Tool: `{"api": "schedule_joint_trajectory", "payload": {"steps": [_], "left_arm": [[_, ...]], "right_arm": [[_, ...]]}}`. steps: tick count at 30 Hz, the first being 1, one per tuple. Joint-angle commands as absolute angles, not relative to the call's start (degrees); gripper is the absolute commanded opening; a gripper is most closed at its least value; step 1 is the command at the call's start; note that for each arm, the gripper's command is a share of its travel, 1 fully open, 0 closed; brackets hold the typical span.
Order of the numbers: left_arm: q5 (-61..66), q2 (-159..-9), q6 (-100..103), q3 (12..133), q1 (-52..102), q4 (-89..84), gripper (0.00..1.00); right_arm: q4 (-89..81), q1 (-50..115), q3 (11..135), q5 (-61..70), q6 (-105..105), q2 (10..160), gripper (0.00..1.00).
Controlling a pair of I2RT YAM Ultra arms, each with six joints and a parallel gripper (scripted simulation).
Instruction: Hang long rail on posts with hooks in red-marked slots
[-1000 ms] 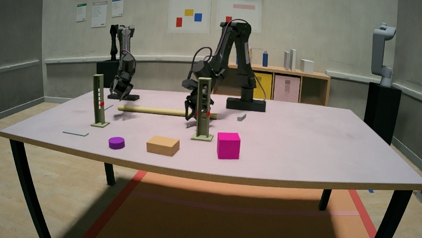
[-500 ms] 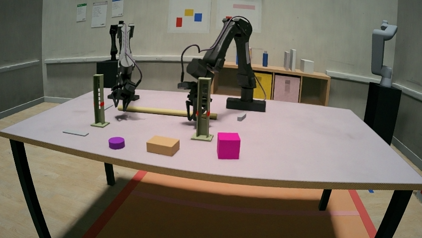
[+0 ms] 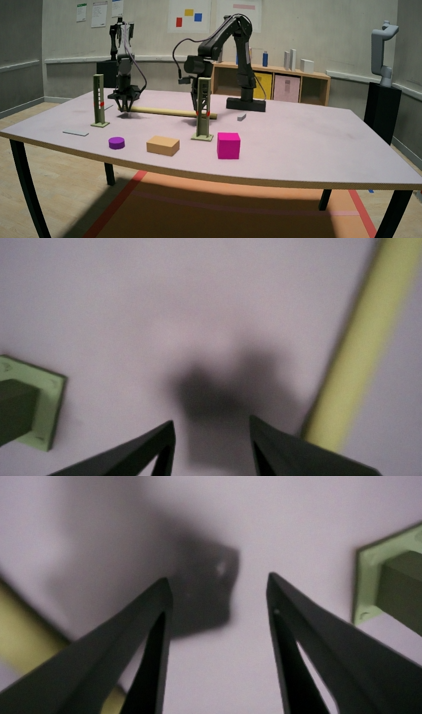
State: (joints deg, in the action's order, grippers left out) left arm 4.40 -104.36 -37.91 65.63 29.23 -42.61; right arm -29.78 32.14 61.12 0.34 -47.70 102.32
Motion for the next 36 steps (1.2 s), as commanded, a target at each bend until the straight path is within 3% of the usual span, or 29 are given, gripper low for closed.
{"api": "schedule_joint_trajectory", "payload": {"steps": [1, 16, 36], "left_arm": [[8.0, -105.6, -43.1, 69.6, 29.9, -55.7, 0.48], [8.7, -113.4, -55.0, 75.1, 35.1, -63.4, 0.48], [9.2, -114.1, -54.4, 71.2, 35.4, -59.3, 0.48]], "right_arm": [[-43.5, 31.3, 66.6, 4.7, -53.1, 103.3, 0.48], [-70.0, 34.5, 77.4, 8.0, -60.4, 110.5, 0.48], [-66.2, 35.7, 76.4, 8.3, -58.9, 112.2, 0.48]]}}
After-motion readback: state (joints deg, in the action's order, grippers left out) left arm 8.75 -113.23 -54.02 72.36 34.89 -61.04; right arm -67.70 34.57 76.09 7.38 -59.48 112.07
